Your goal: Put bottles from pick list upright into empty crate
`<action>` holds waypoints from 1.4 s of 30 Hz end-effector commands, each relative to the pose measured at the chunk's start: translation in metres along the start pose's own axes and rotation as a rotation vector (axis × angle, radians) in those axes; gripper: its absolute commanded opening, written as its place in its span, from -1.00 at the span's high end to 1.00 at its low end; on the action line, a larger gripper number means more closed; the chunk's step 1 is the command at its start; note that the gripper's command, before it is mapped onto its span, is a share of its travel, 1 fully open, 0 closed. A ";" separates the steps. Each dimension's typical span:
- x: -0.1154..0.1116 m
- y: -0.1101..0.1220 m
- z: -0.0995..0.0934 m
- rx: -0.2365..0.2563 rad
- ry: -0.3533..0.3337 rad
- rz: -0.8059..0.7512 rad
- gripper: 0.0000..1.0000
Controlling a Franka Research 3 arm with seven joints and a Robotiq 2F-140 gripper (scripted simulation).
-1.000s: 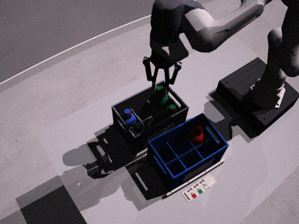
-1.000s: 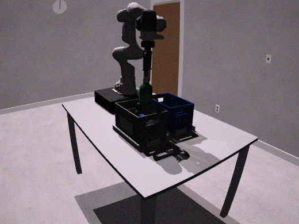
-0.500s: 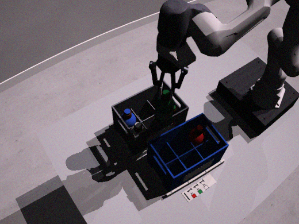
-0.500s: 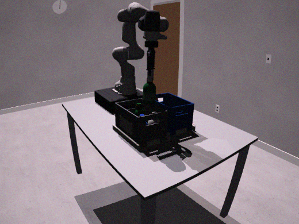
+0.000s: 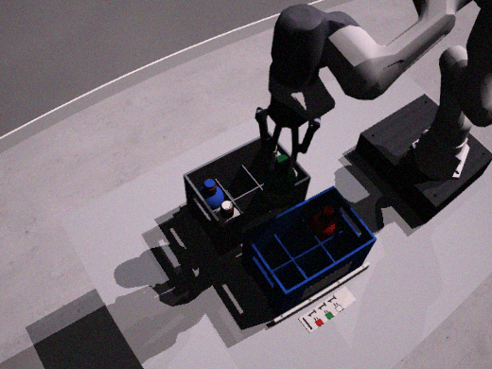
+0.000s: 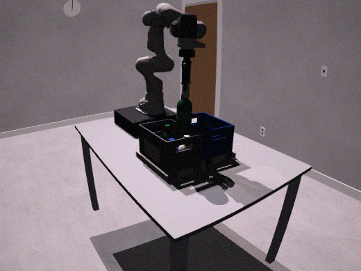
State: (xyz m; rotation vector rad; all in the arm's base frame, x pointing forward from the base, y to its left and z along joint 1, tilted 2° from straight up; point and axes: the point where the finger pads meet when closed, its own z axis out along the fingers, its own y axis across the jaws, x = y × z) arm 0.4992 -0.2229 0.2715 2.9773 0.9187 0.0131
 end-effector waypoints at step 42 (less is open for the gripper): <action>0.047 -0.063 -0.005 -0.014 0.010 0.019 1.00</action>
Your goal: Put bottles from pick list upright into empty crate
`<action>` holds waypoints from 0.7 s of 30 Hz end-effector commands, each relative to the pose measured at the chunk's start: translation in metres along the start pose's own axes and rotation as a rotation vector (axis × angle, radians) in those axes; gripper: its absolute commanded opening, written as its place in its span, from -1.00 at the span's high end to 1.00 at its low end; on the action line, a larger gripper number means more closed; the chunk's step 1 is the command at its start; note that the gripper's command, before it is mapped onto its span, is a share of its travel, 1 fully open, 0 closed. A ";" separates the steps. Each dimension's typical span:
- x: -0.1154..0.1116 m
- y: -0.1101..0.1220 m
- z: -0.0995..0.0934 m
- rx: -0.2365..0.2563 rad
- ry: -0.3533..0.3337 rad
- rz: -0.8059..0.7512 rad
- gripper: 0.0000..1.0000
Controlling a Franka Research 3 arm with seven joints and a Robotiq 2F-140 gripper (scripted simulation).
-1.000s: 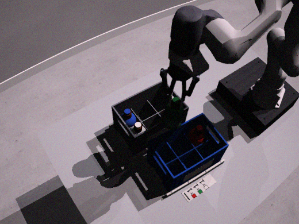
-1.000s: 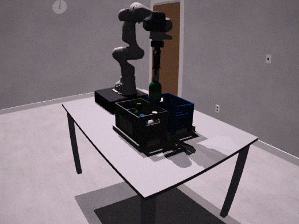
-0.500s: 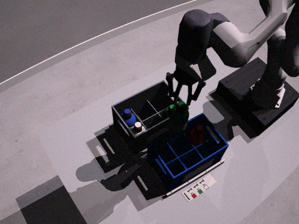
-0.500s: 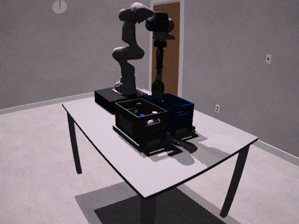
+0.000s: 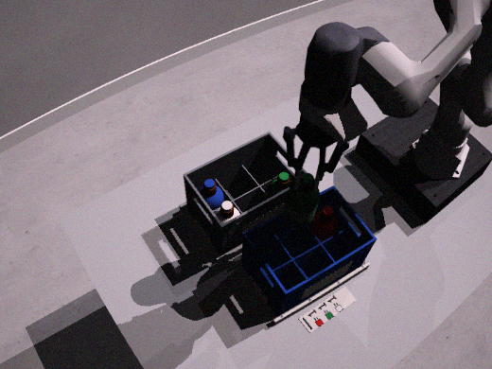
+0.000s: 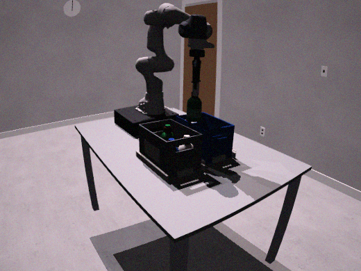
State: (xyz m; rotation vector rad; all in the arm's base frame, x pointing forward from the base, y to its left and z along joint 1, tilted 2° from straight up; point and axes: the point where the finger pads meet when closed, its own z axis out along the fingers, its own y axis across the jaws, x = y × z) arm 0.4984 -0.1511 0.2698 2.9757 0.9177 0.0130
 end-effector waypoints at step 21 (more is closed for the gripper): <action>0.018 -0.009 -0.005 -0.013 0.010 0.018 1.00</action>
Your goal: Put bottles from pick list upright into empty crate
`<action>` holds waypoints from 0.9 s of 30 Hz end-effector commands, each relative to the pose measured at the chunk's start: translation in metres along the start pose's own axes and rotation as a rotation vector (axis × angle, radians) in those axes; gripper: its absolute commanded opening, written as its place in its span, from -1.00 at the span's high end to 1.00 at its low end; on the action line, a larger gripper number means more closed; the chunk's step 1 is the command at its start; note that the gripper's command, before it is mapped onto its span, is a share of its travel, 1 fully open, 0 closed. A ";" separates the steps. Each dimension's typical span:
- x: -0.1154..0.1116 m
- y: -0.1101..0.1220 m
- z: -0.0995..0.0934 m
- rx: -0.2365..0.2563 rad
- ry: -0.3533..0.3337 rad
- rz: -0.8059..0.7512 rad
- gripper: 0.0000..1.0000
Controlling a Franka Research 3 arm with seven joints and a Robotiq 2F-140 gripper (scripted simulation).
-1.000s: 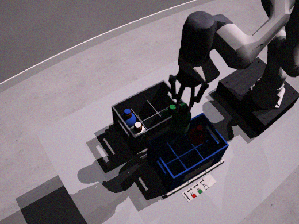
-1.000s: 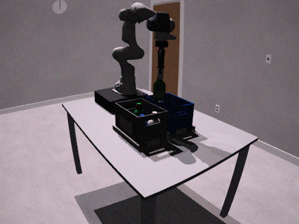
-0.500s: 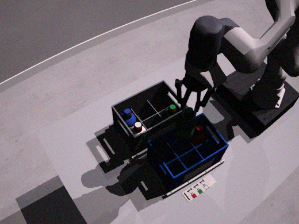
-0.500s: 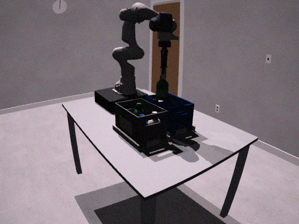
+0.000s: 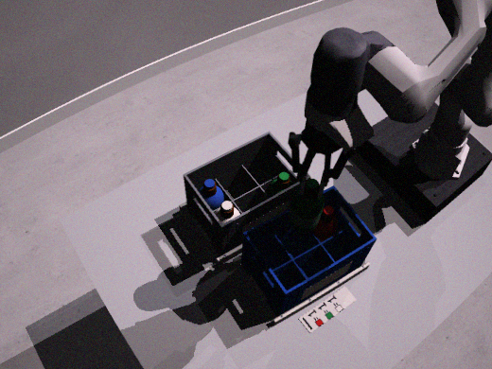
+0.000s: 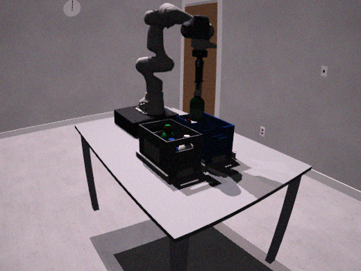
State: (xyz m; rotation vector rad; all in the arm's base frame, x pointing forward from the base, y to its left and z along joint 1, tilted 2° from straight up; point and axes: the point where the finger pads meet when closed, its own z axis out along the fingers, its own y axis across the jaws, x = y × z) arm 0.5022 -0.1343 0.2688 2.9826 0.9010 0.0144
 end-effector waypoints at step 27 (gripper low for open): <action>0.008 0.005 -0.006 -0.014 0.009 0.007 1.00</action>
